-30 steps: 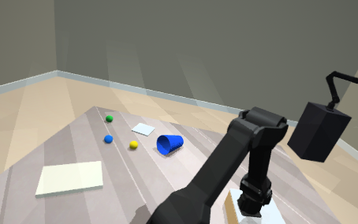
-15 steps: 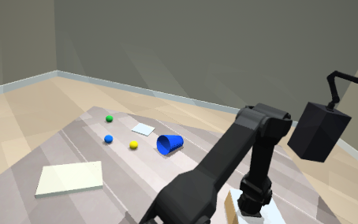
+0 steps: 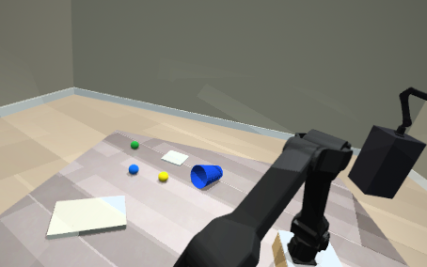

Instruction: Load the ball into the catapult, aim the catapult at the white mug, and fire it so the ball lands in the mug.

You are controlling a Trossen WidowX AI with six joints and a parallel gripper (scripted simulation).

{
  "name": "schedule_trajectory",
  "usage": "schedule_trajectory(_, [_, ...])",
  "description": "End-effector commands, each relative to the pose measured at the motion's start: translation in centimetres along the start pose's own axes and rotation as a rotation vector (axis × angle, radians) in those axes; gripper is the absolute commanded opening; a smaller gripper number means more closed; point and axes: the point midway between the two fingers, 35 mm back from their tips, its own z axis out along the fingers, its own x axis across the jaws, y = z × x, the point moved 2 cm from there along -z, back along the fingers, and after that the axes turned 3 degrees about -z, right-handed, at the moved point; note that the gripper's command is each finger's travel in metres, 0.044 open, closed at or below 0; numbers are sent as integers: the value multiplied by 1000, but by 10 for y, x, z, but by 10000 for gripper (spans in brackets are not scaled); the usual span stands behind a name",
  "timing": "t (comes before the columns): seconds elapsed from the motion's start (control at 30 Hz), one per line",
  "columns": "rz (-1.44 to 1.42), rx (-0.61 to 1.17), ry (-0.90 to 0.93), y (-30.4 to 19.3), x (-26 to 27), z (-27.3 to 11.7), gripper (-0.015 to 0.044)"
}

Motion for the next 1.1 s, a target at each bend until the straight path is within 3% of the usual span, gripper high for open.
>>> schedule_trajectory(0.0, [-2,1,-1,-1,0,6,0])
schedule_trajectory(0.77, [0,3,0,-1,0,30,0])
schedule_trajectory(1.07, [0,3,0,-1,0,30,236])
